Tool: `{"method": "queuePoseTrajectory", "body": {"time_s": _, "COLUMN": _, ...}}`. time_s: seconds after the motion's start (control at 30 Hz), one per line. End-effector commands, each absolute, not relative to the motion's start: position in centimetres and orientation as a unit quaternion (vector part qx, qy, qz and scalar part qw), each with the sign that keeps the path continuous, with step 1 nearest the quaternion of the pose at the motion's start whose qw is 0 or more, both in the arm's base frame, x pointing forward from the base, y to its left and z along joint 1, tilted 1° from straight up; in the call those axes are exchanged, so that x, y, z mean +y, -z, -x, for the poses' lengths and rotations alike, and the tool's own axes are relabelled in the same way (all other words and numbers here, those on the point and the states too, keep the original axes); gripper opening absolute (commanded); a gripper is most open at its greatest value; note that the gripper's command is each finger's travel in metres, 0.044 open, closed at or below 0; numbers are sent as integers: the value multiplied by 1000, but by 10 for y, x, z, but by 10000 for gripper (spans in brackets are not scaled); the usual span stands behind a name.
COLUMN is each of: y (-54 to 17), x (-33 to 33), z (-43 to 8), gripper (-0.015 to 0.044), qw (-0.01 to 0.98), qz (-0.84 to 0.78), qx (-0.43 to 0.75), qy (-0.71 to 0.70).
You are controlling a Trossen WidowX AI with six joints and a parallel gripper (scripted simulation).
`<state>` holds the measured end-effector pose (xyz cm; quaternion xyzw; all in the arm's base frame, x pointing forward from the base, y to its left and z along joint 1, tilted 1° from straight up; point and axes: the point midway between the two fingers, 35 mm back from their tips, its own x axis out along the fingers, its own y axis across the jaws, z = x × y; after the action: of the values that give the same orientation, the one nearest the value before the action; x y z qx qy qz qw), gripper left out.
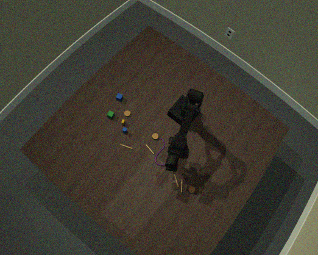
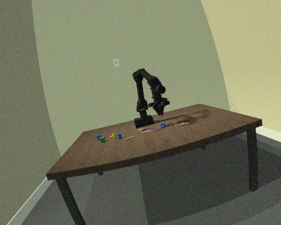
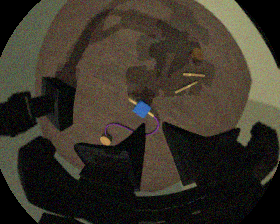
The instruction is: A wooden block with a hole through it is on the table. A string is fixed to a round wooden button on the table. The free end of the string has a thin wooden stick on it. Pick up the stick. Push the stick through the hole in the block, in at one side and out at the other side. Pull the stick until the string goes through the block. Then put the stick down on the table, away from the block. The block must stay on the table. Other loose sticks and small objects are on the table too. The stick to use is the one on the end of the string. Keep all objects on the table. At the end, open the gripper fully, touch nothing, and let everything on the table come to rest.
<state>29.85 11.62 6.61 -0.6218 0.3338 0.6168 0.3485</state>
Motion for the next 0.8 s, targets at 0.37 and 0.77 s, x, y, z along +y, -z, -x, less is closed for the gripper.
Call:
{"method": "queuePoseTrajectory", "body": {"time_s": 0.37, "y": -65, "x": 119, "z": -269, "gripper": 124, "qw": 659, "qz": 271, "qx": 645, "qy": -278}}
{"method": "queuePoseTrajectory", "body": {"time_s": 0.77, "y": -64, "x": 119, "z": -259, "gripper": 124, "qw": 707, "qz": 76, "qx": 698, "qy": -86}}
